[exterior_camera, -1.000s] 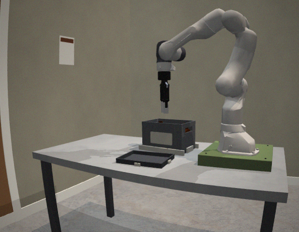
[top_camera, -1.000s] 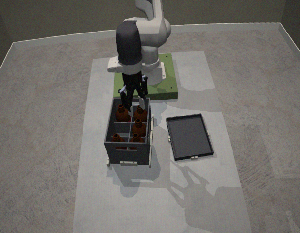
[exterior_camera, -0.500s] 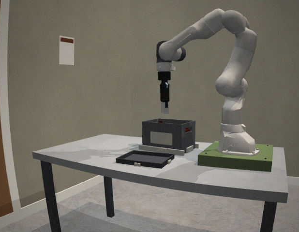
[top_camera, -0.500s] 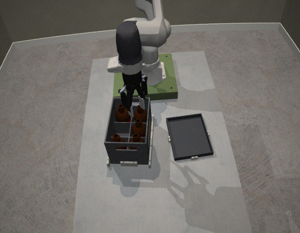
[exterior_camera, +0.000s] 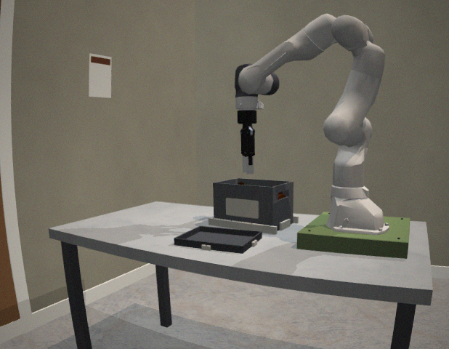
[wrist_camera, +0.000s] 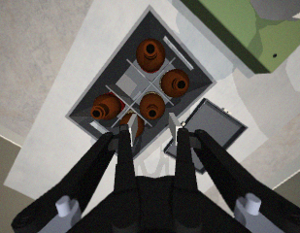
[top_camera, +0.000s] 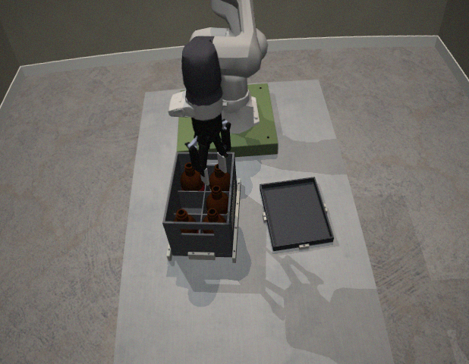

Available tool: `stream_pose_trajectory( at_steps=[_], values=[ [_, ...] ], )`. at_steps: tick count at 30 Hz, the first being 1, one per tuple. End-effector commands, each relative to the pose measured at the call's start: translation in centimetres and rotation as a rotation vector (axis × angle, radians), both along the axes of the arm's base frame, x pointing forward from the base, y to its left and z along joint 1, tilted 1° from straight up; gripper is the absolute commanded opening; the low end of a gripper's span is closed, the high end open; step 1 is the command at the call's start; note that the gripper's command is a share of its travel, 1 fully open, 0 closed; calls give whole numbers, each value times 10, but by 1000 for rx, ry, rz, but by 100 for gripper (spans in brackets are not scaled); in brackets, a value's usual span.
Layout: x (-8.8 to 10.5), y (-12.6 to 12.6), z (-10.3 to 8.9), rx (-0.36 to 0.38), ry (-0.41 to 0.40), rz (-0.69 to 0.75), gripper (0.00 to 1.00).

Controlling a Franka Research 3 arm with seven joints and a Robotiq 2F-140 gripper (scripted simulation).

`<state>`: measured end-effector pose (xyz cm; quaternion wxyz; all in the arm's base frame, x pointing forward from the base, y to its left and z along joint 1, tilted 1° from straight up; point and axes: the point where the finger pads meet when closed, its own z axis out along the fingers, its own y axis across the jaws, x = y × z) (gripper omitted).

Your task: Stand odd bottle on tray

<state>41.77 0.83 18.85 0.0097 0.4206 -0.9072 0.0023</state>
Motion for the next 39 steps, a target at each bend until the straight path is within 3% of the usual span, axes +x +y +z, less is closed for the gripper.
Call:
stream_pose_trajectory(
  at_steps=[1,23,39],
  values=[
    [1,1,-4,1,-5,-6,44],
    [1,1,-28,1,-5,-6,44],
    [1,1,-32,1,-5,-6,44]
  ],
)
